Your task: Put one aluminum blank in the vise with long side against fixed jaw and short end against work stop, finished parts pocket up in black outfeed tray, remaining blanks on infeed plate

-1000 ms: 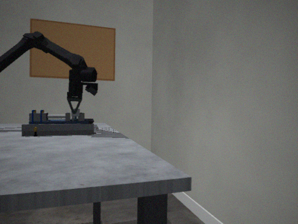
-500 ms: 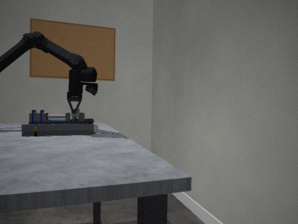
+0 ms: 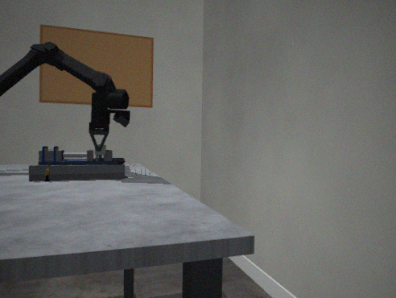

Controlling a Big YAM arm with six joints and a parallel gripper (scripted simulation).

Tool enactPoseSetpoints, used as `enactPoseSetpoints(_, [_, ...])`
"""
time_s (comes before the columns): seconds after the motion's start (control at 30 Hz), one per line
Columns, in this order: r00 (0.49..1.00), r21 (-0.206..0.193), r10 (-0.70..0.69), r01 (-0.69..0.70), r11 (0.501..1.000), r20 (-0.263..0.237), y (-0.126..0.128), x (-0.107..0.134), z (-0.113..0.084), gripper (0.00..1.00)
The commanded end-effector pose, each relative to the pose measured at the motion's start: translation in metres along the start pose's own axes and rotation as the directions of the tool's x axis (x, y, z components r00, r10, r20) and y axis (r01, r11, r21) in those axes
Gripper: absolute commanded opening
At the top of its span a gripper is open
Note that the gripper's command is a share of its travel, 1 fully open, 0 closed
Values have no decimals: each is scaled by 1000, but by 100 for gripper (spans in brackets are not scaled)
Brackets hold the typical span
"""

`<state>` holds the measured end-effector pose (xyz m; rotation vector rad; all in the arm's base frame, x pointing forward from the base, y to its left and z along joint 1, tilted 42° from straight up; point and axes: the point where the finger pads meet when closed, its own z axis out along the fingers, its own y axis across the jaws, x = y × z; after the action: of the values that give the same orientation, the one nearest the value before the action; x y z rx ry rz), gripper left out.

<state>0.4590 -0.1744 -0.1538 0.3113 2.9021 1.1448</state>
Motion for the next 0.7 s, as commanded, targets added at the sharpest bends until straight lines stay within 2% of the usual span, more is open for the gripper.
enactPoseSetpoints(0.0, [998,15,-49,49,999,24,24,-16,-13,0])
enactPoseSetpoints(0.67, [998,17,-56,55,998,27,23,-19,-15,0])
